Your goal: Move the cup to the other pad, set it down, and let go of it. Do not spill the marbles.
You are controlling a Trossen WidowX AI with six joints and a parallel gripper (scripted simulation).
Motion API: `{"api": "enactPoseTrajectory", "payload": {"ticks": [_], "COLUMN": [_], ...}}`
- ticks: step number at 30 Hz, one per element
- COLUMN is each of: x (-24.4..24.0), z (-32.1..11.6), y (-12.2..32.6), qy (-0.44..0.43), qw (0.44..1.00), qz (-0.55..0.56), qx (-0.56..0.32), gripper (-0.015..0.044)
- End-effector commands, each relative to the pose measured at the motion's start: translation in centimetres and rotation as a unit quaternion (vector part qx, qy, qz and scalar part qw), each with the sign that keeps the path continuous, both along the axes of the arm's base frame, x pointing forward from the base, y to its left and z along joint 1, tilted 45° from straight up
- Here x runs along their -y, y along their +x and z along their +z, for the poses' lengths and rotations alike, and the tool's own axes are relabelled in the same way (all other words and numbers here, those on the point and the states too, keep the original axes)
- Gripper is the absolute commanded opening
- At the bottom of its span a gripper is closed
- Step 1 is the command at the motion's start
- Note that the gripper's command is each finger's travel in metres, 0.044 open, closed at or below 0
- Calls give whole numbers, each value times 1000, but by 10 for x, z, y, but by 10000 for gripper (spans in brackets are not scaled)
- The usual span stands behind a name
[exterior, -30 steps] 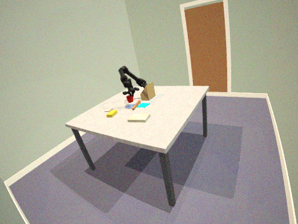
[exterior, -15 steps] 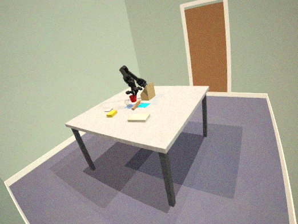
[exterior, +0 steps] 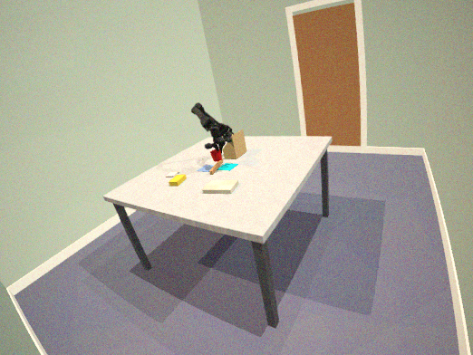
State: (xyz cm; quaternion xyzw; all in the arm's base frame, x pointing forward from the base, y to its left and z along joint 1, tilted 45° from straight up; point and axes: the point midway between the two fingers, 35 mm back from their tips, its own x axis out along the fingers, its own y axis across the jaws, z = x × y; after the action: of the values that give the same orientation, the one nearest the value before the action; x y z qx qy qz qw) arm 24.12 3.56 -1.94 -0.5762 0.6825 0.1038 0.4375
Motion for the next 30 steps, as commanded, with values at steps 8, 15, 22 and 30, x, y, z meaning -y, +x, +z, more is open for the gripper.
{"api": "enactPoseTrajectory", "payload": {"ticks": [8, 15, 22, 30], "x": [-20, -31, -42, -37], "z": [-19, -30, -41, -48], "y": [-9, -15, -22, -21], "qy": [3, 3, 3, 3], "qw": [1000, 1000, 1000, 1000], "qz": [-2, -2, -2, -2], "qx": [-1, -1, -1, -1], "gripper": [0, 0, 0, 0]}}
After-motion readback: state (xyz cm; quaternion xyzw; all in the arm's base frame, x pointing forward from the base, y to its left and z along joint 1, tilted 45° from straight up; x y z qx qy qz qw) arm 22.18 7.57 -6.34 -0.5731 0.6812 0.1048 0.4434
